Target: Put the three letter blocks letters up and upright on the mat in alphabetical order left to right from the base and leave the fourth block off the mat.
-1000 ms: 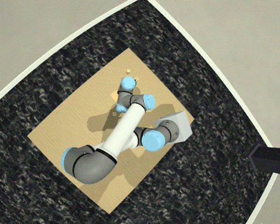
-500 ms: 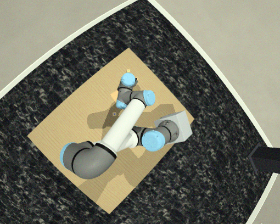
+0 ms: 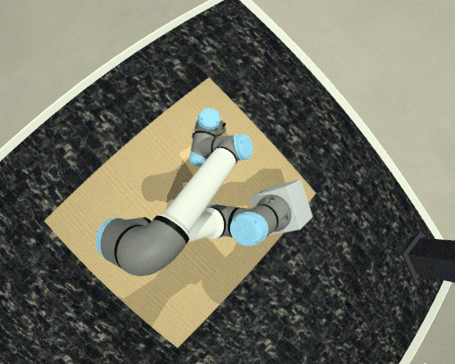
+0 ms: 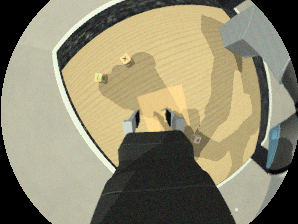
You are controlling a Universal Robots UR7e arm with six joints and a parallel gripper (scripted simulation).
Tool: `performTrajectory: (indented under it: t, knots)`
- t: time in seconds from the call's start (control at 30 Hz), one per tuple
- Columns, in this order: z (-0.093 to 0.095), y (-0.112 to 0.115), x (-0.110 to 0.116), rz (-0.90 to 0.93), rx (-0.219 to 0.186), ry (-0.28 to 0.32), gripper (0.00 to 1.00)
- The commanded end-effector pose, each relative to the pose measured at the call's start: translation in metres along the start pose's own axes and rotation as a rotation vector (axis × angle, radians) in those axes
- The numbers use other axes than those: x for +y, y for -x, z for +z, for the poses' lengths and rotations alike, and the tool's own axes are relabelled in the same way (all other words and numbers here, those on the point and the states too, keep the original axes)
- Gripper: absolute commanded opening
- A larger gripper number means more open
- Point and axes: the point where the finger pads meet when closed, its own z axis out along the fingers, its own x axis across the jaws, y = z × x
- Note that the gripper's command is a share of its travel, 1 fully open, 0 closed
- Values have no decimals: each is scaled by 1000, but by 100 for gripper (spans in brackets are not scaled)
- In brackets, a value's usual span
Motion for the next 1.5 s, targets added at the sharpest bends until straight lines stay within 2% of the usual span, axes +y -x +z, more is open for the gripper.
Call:
performTrajectory:
  t: [0.0,1.47]
  knots:
    - [-3,13,-7,139,-3,-1,100]
    - [-2,85,-51,969,-4,1,100]
